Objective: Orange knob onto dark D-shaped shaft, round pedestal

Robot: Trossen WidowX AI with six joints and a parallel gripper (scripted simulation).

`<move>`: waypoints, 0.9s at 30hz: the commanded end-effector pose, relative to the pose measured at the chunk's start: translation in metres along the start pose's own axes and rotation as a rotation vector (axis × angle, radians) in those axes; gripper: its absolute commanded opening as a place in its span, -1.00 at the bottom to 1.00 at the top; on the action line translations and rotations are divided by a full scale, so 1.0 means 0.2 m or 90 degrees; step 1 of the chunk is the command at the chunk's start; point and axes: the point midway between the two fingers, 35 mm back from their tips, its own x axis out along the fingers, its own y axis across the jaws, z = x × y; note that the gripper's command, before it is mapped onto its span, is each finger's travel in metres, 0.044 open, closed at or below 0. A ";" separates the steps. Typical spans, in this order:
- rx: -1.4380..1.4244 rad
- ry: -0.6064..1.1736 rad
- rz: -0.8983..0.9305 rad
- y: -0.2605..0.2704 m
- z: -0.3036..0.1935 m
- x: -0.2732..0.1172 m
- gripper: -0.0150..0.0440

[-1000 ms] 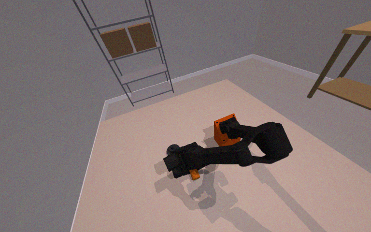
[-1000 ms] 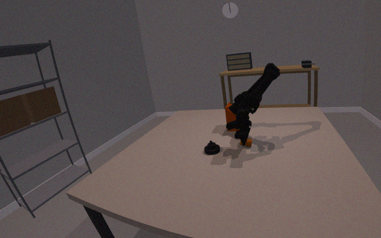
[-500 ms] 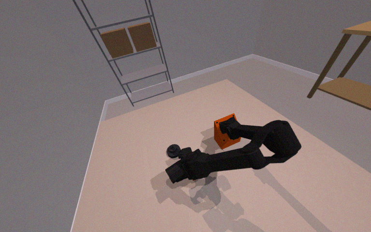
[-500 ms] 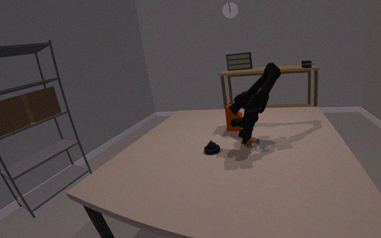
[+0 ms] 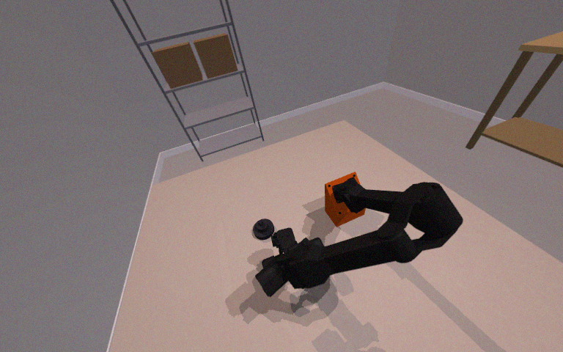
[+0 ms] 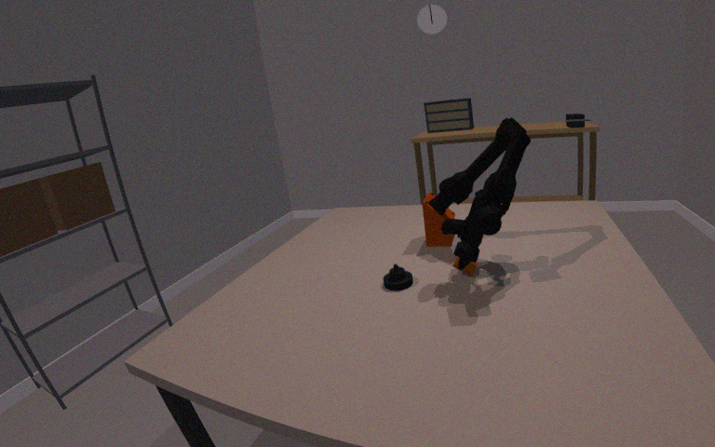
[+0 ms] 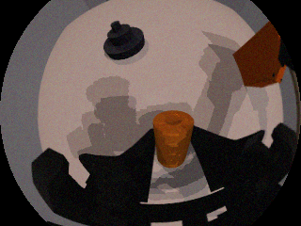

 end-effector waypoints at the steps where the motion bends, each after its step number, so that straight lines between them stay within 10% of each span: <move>1: 0.001 -0.034 0.002 0.00 -0.02 -0.02 0.11; 27: 0.001 -0.233 0.002 0.00 -0.12 -0.06 0.11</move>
